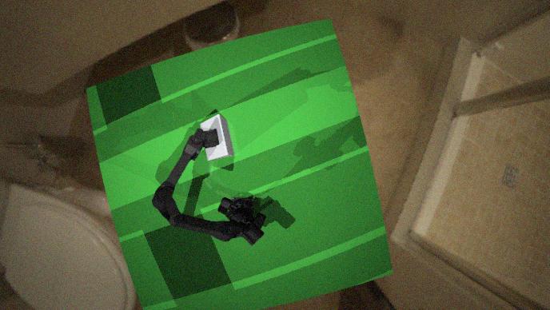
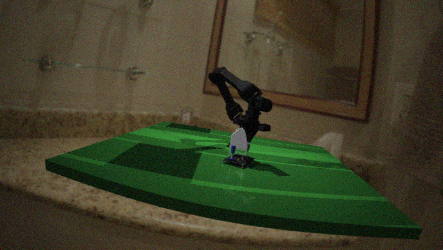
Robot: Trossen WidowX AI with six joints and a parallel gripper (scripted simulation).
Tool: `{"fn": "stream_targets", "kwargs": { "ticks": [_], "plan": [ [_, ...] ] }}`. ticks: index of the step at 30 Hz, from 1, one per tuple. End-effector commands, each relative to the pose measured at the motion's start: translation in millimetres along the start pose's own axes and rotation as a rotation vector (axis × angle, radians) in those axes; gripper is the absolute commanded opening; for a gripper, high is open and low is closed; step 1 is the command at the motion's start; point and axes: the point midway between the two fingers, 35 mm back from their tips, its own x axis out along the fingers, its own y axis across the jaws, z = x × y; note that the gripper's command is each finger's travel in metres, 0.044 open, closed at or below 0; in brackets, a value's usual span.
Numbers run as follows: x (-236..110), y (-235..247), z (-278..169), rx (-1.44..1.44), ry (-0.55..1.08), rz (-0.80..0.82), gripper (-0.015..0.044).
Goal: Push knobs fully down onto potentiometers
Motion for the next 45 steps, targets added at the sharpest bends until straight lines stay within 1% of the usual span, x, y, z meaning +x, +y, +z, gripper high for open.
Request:
{"fn": "stream_targets", "kwargs": {
  "ticks": [1,45],
  "plan": [
    [3.5,-0.1,-0.3,-0.006,-0.004,-0.001,0.0000],
    [7.6,-0.1,-0.2,-0.006,-0.004,-0.002,0.0000]
  ]
}}
